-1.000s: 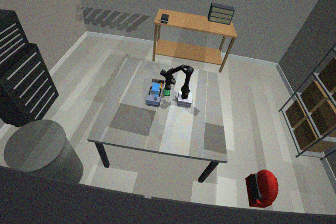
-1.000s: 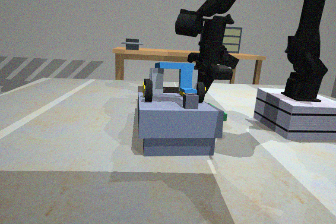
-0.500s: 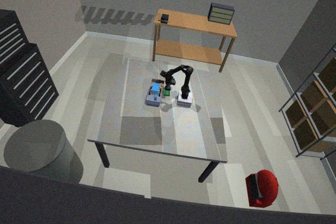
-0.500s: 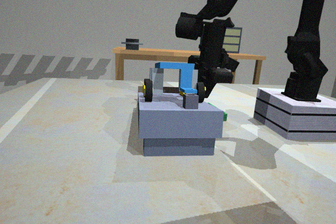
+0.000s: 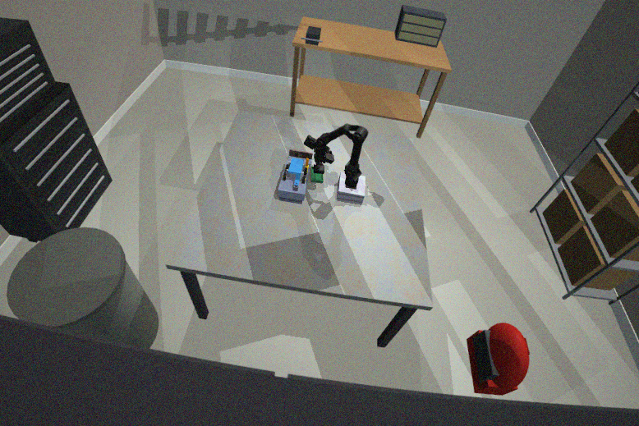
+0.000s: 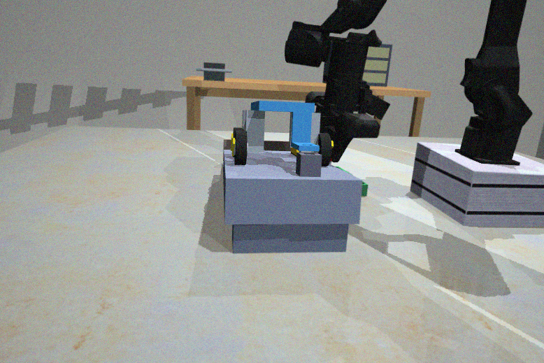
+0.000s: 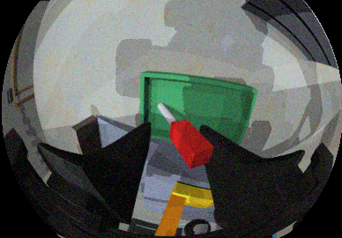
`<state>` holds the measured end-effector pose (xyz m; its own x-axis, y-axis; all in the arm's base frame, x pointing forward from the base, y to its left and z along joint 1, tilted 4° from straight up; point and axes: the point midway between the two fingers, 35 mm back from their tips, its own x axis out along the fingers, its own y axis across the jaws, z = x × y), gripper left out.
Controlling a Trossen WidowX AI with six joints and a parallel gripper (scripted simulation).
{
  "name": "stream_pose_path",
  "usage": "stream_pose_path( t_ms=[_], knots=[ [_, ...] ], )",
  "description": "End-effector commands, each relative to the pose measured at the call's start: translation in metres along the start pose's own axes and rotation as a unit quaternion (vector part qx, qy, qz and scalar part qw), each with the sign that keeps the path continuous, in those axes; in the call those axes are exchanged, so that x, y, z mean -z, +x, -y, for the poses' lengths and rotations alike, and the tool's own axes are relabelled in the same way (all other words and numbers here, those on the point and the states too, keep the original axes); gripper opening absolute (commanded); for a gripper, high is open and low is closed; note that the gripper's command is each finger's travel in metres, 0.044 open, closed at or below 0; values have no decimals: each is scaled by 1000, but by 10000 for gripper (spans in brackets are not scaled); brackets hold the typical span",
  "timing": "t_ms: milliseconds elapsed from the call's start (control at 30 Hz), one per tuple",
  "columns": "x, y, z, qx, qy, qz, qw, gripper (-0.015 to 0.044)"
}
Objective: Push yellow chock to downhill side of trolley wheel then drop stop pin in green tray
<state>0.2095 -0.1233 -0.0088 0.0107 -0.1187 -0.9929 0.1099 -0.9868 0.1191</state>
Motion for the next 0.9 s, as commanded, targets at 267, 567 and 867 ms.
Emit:
stream_pose_path(
  t_ms=[267,567,867],
  knots=[
    [0,3,8,-1,0,2,1000,190],
    [0,5,14,-1,0,2,1000,190],
    [0,8,20,-1,0,2,1000,190]
  ],
)
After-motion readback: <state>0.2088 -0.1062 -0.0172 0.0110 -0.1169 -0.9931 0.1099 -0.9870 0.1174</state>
